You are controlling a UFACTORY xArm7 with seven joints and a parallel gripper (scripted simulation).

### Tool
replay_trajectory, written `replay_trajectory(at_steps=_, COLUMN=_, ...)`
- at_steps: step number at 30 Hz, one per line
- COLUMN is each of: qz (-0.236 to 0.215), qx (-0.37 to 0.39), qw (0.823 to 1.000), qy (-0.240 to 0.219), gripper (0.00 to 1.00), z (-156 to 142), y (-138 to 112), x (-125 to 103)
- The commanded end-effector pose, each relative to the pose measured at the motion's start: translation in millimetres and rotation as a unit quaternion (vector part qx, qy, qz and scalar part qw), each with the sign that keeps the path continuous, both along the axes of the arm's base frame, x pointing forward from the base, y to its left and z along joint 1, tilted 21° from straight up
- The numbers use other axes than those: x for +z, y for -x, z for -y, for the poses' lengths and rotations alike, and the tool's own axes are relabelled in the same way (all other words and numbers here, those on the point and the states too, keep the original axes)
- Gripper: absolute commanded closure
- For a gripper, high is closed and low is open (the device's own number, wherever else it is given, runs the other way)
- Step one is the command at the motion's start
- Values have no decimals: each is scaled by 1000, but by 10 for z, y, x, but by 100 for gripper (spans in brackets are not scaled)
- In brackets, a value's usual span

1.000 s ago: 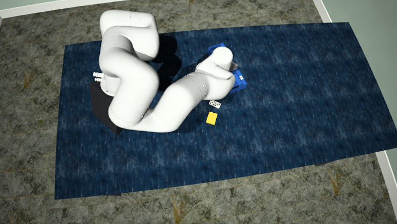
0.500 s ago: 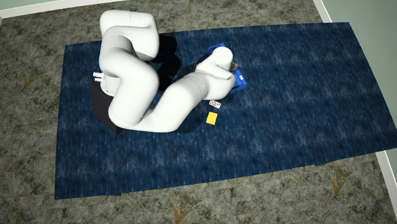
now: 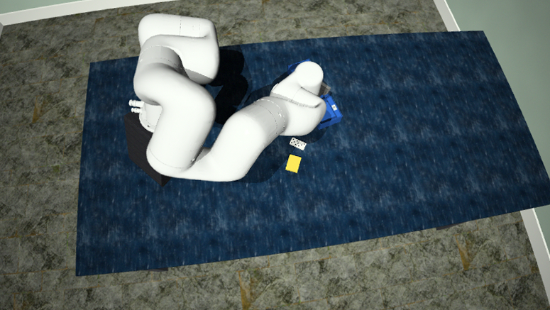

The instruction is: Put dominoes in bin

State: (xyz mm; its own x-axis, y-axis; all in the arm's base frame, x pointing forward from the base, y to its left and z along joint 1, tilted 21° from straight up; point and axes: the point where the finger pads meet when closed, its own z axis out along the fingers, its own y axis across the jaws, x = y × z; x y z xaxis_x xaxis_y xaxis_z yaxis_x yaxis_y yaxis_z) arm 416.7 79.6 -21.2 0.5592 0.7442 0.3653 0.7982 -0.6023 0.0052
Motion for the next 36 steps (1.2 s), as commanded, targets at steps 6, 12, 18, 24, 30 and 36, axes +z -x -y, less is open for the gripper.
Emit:
replay_trajectory(at_steps=6, qz=1, qx=0, qw=1000, qy=0, gripper=100, z=91, y=60, x=291)
replay_trajectory(at_steps=12, qz=1, qx=0, qw=1000, qy=0, gripper=100, z=130, y=90, x=415)
replay_trajectory(at_steps=18, qz=1, qx=0, qw=1000, qy=0, gripper=100, z=140, y=98, x=447)
replay_trajectory(at_steps=24, qz=1, qx=0, qw=1000, qy=0, gripper=100, z=140, y=98, x=446)
replay_trajectory(at_steps=30, qz=1, qx=0, qw=1000, qy=0, gripper=100, z=138, y=97, x=442)
replay_trajectory(at_steps=36, qz=1, qx=0, qw=1000, qy=0, gripper=100, z=-204, y=75, x=554)
